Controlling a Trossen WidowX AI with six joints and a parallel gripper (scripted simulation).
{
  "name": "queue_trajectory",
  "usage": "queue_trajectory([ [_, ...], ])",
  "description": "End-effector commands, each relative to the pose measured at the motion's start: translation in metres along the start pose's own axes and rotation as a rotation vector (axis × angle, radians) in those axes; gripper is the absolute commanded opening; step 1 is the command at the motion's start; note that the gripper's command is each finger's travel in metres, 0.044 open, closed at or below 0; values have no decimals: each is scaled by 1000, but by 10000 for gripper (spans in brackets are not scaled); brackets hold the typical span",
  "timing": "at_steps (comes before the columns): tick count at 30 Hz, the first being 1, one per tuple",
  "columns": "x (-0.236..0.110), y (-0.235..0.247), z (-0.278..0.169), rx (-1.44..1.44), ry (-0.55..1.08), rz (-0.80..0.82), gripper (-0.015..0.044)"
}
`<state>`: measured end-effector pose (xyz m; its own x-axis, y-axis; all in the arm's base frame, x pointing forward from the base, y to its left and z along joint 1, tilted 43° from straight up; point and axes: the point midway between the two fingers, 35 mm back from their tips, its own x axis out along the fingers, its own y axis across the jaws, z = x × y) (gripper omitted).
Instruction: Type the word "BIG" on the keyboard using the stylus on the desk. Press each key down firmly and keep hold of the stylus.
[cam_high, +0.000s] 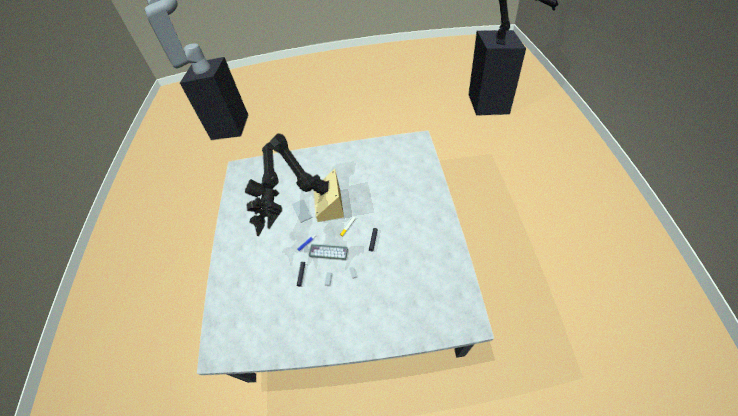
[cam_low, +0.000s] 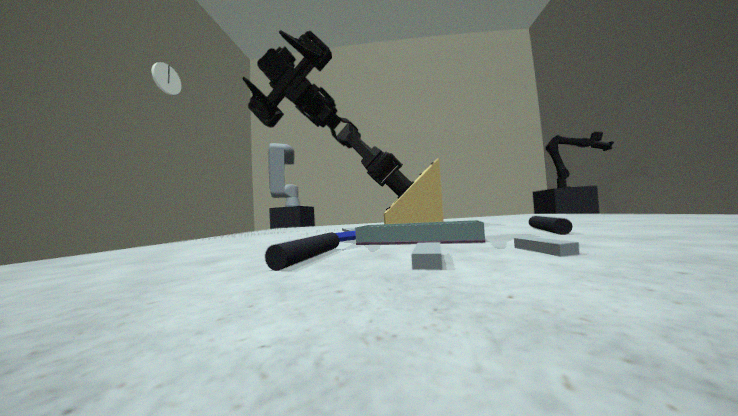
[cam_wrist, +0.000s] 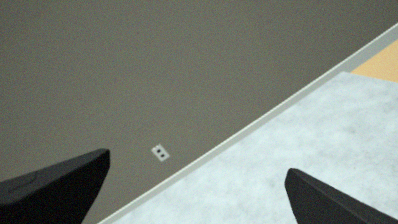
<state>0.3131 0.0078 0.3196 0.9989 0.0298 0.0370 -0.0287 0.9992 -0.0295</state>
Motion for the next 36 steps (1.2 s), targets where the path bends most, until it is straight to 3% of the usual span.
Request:
queue_trajectory([
  [1, 1, 0, -1, 1, 5, 0, 414],
  [5, 17, 5, -32, 20, 136, -12, 309],
  [17, 56, 37, -196, 29, 818, -178, 0],
  [27, 31, 57, -309, -206, 1243, -433, 0],
  [36, 10, 63, -357, -433, 1355, -618, 0],
])
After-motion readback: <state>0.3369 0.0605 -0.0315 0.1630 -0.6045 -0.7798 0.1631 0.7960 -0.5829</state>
